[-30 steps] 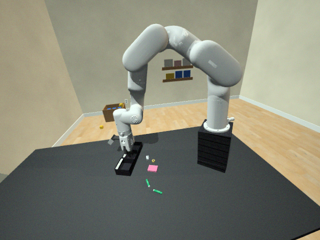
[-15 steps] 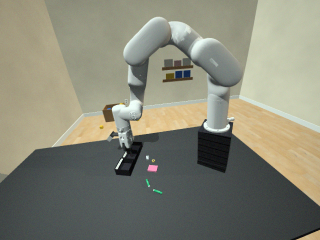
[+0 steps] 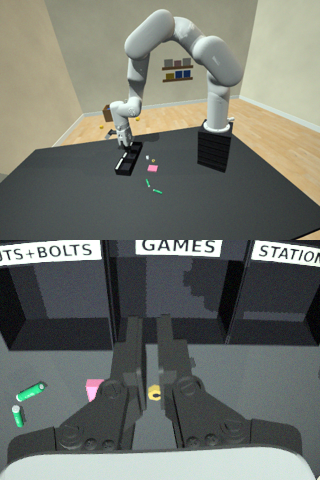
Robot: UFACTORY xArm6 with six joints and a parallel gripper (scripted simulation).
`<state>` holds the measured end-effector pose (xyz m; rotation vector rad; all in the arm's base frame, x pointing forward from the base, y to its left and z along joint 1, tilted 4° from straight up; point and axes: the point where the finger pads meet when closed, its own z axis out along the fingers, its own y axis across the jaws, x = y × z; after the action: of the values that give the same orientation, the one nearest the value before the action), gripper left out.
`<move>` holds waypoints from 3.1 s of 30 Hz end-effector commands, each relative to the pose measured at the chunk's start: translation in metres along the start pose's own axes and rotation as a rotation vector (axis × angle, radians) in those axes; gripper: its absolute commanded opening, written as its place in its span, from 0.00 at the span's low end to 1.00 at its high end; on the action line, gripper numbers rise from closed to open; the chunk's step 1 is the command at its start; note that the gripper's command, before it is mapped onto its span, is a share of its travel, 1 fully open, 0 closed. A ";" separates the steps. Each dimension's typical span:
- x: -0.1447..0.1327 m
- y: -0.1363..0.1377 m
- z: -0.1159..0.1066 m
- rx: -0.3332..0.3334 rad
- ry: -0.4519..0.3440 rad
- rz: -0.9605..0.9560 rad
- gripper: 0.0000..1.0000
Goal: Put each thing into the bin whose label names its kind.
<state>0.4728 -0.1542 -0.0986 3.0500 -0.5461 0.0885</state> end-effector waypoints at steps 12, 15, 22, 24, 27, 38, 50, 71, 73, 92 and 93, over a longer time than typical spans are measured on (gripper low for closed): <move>0.003 -0.067 -0.002 0.000 0.005 0.001 0.07; 0.003 -0.071 -0.002 0.000 0.005 0.001 0.07; 0.003 -0.071 0.009 0.000 0.005 0.001 0.07; 0.003 -0.071 0.014 0.000 0.005 0.001 0.07; 0.003 -0.071 0.022 0.000 0.005 0.001 0.07; 0.003 -0.071 0.046 0.000 0.005 0.001 0.07; 0.003 -0.071 0.058 0.000 0.005 0.001 0.07; 0.004 -0.071 0.058 0.000 0.005 0.001 0.07; 0.003 -0.071 0.058 0.000 0.005 0.001 0.07; 0.003 -0.071 0.058 0.000 0.005 0.001 0.07; 0.003 -0.071 0.056 0.000 0.005 0.001 0.07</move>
<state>0.5016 -0.0920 -0.1595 3.0485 -0.5472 0.0895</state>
